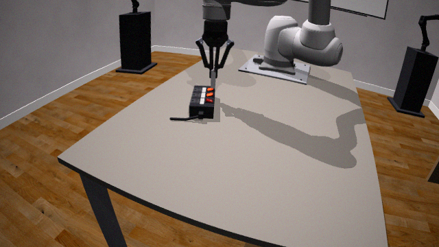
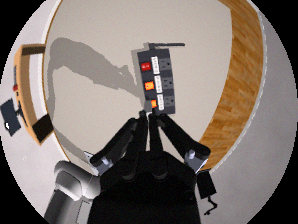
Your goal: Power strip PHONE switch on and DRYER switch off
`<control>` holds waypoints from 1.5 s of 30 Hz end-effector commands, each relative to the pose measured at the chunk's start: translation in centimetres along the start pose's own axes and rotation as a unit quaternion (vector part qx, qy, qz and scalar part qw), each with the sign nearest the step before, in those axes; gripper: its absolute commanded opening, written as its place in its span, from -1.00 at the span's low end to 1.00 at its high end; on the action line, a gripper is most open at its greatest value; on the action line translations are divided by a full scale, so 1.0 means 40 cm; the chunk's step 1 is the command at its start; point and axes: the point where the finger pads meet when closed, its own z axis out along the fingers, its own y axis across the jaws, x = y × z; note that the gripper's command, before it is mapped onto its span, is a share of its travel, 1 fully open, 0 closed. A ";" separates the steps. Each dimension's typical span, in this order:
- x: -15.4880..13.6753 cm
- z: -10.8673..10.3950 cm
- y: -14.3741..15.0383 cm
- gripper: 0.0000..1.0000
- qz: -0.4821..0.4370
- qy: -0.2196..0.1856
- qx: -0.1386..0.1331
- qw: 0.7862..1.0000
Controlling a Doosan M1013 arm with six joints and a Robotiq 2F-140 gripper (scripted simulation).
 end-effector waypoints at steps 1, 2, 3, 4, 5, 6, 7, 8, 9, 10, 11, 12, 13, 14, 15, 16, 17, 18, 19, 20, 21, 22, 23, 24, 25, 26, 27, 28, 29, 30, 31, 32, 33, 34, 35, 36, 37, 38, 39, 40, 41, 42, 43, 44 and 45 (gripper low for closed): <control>0.000 0.000 0.000 -1.00 0.000 0.000 0.000 1.000; 0.000 0.000 0.000 -1.00 0.000 0.000 0.000 1.000; 0.000 0.000 0.000 -1.00 0.000 0.000 0.000 1.000; 0.000 0.000 0.000 -1.00 0.000 0.000 0.000 1.000; 0.000 0.000 0.000 -1.00 0.000 0.000 0.000 1.000; 0.000 0.000 0.000 -1.00 0.000 0.000 0.000 1.000; 0.000 0.000 0.000 -1.00 0.000 0.000 0.000 1.000; 0.000 0.000 0.000 -1.00 0.000 0.000 0.000 1.000; 0.000 0.000 0.000 -1.00 0.000 0.000 0.000 1.000; 0.000 0.000 0.000 -1.00 0.000 0.000 0.000 1.000; 0.000 0.000 0.000 -1.00 0.000 0.000 0.000 1.000; 0.000 0.000 0.000 -1.00 0.000 0.000 0.000 1.000; 0.000 0.000 0.000 -1.00 0.000 0.000 0.000 1.000; 0.000 0.000 0.000 -1.00 0.000 0.000 0.000 1.000; 0.000 0.000 0.000 -1.00 0.000 0.000 0.000 1.000; 0.000 0.001 0.000 -1.00 0.000 0.000 0.000 1.000; 0.000 0.001 0.000 -1.00 0.000 0.000 0.000 1.000; 0.000 0.002 0.000 -1.00 0.000 0.000 0.000 1.000; 0.000 0.002 0.000 -1.00 0.000 0.000 0.000 1.000; 0.000 0.003 0.000 -1.00 0.000 0.000 0.000 1.000; 0.000 0.004 0.000 -1.00 0.000 0.000 0.000 1.000; 0.000 0.005 0.000 -1.00 0.000 0.000 0.000 1.000; 0.000 0.006 0.000 -1.00 0.000 0.000 0.000 1.000; 0.000 0.007 0.000 -1.00 0.000 0.000 0.000 1.000; 0.000 0.008 0.000 -1.00 0.000 0.000 0.000 1.000; 0.000 0.009 0.000 -1.00 0.000 0.000 0.000 1.000; 0.000 0.011 0.000 -1.00 0.000 0.000 0.000 1.000; 0.000 0.012 0.000 -1.00 0.000 0.000 0.000 1.000; 0.000 0.013 0.000 -1.00 0.000 0.000 0.000 1.000; 0.000 0.013 0.000 -1.00 0.000 0.000 0.000 1.000; 0.000 0.013 0.000 -1.00 0.000 0.000 0.000 1.000; 0.000 0.014 0.000 -1.00 0.000 0.000 0.000 1.000; 0.000 0.015 0.000 -1.00 0.000 0.000 0.000 1.000; 0.000 0.017 0.000 -1.00 0.000 0.000 0.000 1.000; 0.000 0.018 0.000 -1.00 0.000 0.000 0.000 1.000; 0.000 0.019 0.000 -1.00 0.000 0.000 0.000 1.000; 0.000 0.020 0.000 -1.00 0.000 0.000 0.000 1.000; 0.000 0.020 0.000 -1.00 0.000 0.000 0.000 1.000; 0.000 0.021 0.000 -1.00 0.000 0.000 0.000 1.000; 0.000 0.022 0.000 -1.00 0.000 0.000 0.000 1.000; 0.000 0.022 0.000 -1.00 0.000 0.000 0.000 1.000; 0.000 0.023 0.000 -1.00 0.000 0.000 0.000 1.000; 0.000 0.023 0.000 -1.00 0.000 0.000 0.000 1.000; 0.000 0.023 0.000 -1.00 0.000 0.000 0.000 1.000; 0.000 0.023 0.000 -1.00 0.000 0.000 0.000 1.000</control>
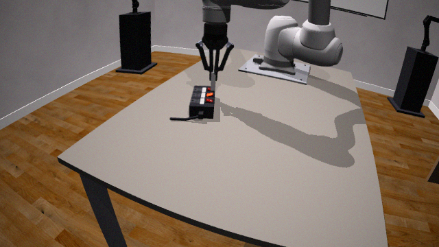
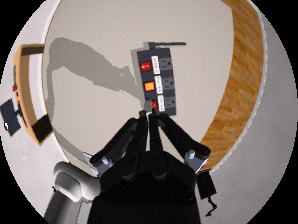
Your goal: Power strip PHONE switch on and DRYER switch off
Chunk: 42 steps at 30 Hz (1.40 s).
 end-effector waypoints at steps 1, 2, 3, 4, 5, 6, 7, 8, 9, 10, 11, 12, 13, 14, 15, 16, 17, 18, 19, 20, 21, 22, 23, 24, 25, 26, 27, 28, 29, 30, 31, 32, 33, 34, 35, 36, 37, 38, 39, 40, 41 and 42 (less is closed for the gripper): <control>0.000 0.001 0.000 -1.00 0.000 0.000 0.000 1.000; 0.000 0.001 0.000 -1.00 0.000 0.000 0.000 1.000; 0.000 0.001 0.000 -1.00 0.000 0.000 0.000 1.000; 0.000 0.001 0.000 -1.00 0.000 0.000 0.000 1.000; 0.000 0.001 0.000 -1.00 0.000 0.000 0.000 1.000; 0.000 0.001 0.000 -1.00 0.000 0.000 0.000 1.000; 0.000 0.001 0.000 -1.00 0.000 0.000 0.000 1.000; 0.000 0.001 0.000 -1.00 0.000 0.000 0.000 1.000; 0.000 0.001 0.000 -1.00 0.000 0.000 0.000 1.000; 0.000 0.001 0.000 -1.00 0.000 0.000 0.000 1.000; 0.000 0.001 0.000 -1.00 0.000 0.000 0.000 1.000; 0.000 0.001 0.000 -1.00 0.000 0.000 0.000 1.000; 0.000 0.001 0.000 -1.00 0.000 0.000 0.000 1.000; 0.000 0.001 0.000 -1.00 0.000 0.000 0.000 1.000; 0.000 0.001 0.000 -1.00 0.000 0.000 0.000 1.000; 0.000 0.001 0.000 -1.00 0.000 0.000 0.000 1.000; 0.000 0.000 0.000 -1.00 0.000 0.000 0.000 1.000; 0.000 -0.002 0.000 -1.00 0.000 0.000 0.000 1.000; 0.000 -0.002 0.000 -1.00 0.000 0.000 0.000 1.000; 0.000 -0.002 0.000 -1.00 0.000 0.000 0.000 1.000; 0.000 -0.005 0.000 -1.00 0.000 0.000 0.000 1.000; 0.000 -0.008 0.000 -1.00 0.000 0.000 0.000 1.000; 0.000 -0.013 0.000 -1.00 0.000 0.000 0.000 1.000; 0.000 -0.018 0.000 -1.00 0.000 0.000 0.000 1.000; 0.000 -0.025 0.000 -1.00 0.000 0.000 0.000 1.000; 0.000 -0.032 0.000 -1.00 0.000 0.000 0.000 1.000; 0.000 -0.039 0.000 -1.00 0.000 0.000 0.000 1.000; 0.000 -0.047 0.000 -1.00 0.000 0.000 0.000 1.000; 0.000 -0.054 0.000 -1.00 0.000 0.000 0.000 1.000; 0.000 -0.062 0.000 -1.00 0.000 0.000 0.000 1.000; 0.000 -0.069 0.000 -1.00 0.000 0.000 0.000 1.000; 0.000 -0.076 0.000 -1.00 0.000 0.000 0.000 1.000; 0.000 -0.082 0.000 -1.00 0.000 0.000 0.000 1.000; 0.000 -0.087 0.000 -1.00 0.000 0.000 0.000 1.000; 0.000 -0.091 0.000 -1.00 0.000 0.000 0.000 1.000; 0.000 -0.091 0.000 -1.00 0.000 0.000 0.000 1.000; 0.000 -0.091 0.000 -1.00 0.000 0.000 0.000 1.000; 0.000 -0.094 0.000 -1.00 0.000 0.000 0.000 1.000; 0.000 -0.096 0.000 -1.00 0.000 0.000 0.000 1.000; 0.000 -0.097 0.000 -1.00 0.000 0.000 0.000 1.000; 0.000 -0.097 0.000 -1.00 0.000 0.000 0.000 1.000; 0.000 -0.097 0.000 -1.00 0.000 0.000 0.000 1.000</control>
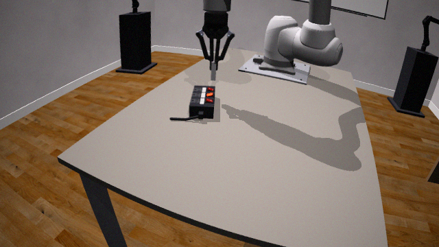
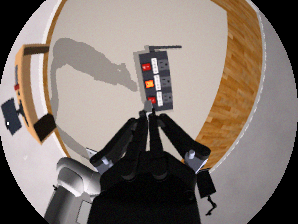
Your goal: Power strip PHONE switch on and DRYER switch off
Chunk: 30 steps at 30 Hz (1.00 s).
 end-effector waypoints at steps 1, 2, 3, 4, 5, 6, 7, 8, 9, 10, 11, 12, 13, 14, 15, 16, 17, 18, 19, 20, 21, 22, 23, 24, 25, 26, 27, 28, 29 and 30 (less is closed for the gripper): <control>0.000 -0.004 0.000 -1.00 0.000 0.000 0.000 1.000; 0.000 -0.004 0.000 -1.00 0.000 0.000 0.000 1.000; 0.000 -0.004 0.000 -1.00 0.000 0.000 0.000 1.000; 0.000 -0.004 0.000 -1.00 0.000 0.000 0.000 1.000; 0.000 -0.004 0.000 -1.00 0.000 0.000 0.000 1.000; 0.000 -0.004 0.000 -1.00 0.000 0.000 0.000 1.000; 0.000 -0.004 0.000 -1.00 0.000 0.000 0.000 1.000; 0.000 -0.004 0.000 -1.00 0.000 0.000 0.000 1.000; 0.000 -0.004 0.000 -1.00 0.000 0.000 0.000 1.000; 0.000 -0.004 0.000 -1.00 0.000 0.000 0.000 1.000; 0.000 -0.004 0.000 -1.00 0.000 0.000 0.000 1.000; 0.000 -0.004 0.000 -1.00 0.000 0.000 0.000 1.000; 0.000 -0.004 0.000 -1.00 0.000 0.000 0.000 1.000; 0.000 -0.004 0.000 -1.00 0.000 0.000 0.000 1.000; 0.000 -0.004 0.000 -1.00 0.000 0.000 0.000 1.000; 0.000 -0.004 0.000 -1.00 0.000 0.000 0.000 1.000; 0.000 -0.004 0.000 -1.00 0.000 0.000 0.000 1.000; 0.000 -0.004 0.000 1.00 0.000 0.000 0.000 1.000; 0.000 -0.004 0.000 1.00 0.000 0.000 0.000 1.000; 0.000 -0.006 0.000 1.00 0.000 0.000 0.000 1.000; 0.000 -0.008 0.000 1.00 0.000 0.000 0.000 1.000; 0.000 -0.011 0.000 1.00 0.000 0.000 0.000 1.000; 0.000 -0.016 0.000 1.00 0.000 0.000 0.000 1.000; 0.000 -0.021 0.000 1.00 0.000 0.000 0.000 1.000; 0.000 -0.029 0.000 1.00 0.000 0.000 0.000 1.000; 0.000 -0.037 0.000 1.00 0.000 0.000 0.000 1.000; 0.000 -0.047 0.000 1.00 0.000 0.000 0.000 1.000; 0.000 -0.047 0.000 1.00 0.000 0.000 0.000 1.000; 0.000 -0.047 0.000 1.00 0.000 0.000 0.000 1.000; 0.000 -0.058 0.000 1.00 0.000 0.000 0.000 1.000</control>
